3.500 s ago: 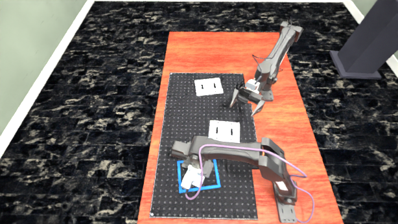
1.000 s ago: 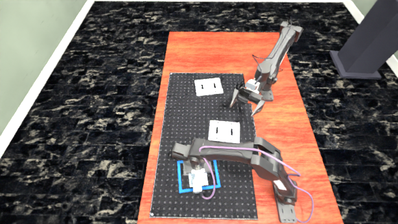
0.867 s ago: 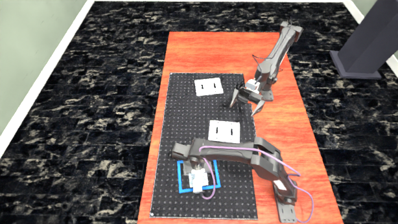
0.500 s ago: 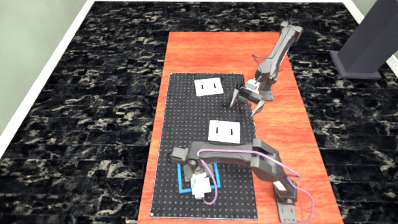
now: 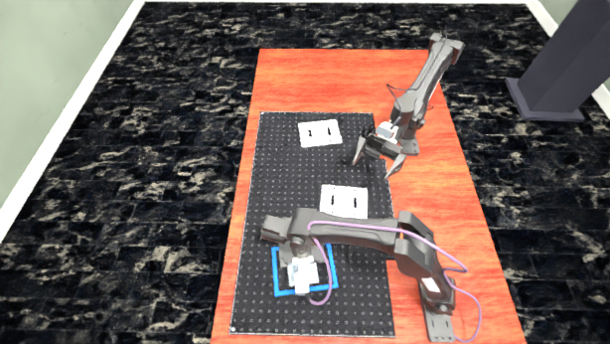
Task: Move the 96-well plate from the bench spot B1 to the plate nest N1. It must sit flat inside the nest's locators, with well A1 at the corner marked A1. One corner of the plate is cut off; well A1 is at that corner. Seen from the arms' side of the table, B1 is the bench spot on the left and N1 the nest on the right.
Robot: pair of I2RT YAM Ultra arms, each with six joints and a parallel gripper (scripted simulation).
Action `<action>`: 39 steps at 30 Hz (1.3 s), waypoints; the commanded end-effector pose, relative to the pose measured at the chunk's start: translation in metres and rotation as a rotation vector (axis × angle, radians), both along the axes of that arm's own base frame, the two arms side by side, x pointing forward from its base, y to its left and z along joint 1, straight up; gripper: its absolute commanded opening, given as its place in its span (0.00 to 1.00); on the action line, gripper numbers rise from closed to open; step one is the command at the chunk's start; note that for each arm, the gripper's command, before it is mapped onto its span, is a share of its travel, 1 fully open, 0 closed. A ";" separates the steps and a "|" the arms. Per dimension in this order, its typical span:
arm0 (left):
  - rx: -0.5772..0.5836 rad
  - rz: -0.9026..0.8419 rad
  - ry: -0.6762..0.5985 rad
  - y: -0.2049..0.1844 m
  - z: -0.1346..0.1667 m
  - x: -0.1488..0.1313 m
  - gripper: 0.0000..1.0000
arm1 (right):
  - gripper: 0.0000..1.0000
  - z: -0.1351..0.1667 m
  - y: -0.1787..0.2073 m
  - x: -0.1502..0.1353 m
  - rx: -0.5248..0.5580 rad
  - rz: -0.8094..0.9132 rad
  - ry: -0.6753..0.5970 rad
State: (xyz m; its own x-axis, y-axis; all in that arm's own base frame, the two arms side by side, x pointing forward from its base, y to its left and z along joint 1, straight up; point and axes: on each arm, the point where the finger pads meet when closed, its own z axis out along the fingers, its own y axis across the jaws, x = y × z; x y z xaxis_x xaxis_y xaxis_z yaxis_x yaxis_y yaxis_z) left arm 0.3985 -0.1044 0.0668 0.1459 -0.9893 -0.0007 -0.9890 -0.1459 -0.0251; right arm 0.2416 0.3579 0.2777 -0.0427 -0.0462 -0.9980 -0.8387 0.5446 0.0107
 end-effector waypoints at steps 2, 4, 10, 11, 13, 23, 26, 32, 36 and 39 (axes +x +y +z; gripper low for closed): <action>-0.008 -0.001 -0.013 -0.003 0.013 0.000 0.78 | 1.00 0.017 -0.002 0.000 0.037 -0.011 -0.033; -0.006 0.002 -0.004 0.001 0.011 -0.003 0.78 | 1.00 0.017 -0.002 0.000 0.037 -0.011 -0.033; -0.015 -0.002 -0.041 0.001 -0.006 0.004 0.78 | 1.00 0.017 -0.002 0.000 0.037 -0.011 -0.033; -0.015 -0.002 -0.041 0.001 -0.011 0.004 0.78 | 1.00 0.017 -0.002 0.000 0.037 -0.011 -0.033; -0.003 -0.001 0.004 0.004 -0.013 -0.007 0.78 | 1.00 0.017 -0.002 0.000 0.037 -0.011 -0.033; 0.002 -0.001 0.025 0.005 -0.035 -0.011 0.78 | 1.00 0.017 -0.002 0.000 0.037 -0.011 -0.033; 0.001 -0.001 0.019 0.004 -0.033 -0.009 0.78 | 1.00 0.017 -0.002 0.000 0.037 -0.011 -0.033; 0.000 -0.001 0.018 0.004 -0.033 -0.009 0.78 | 1.00 0.017 -0.002 0.000 0.037 -0.011 -0.033; 0.000 -0.001 0.018 0.004 -0.033 -0.009 0.78 | 1.00 0.017 -0.002 0.000 0.037 -0.011 -0.033; 0.001 0.011 -0.021 0.003 -0.032 0.004 0.78 | 1.00 0.017 -0.002 0.000 0.037 -0.011 -0.033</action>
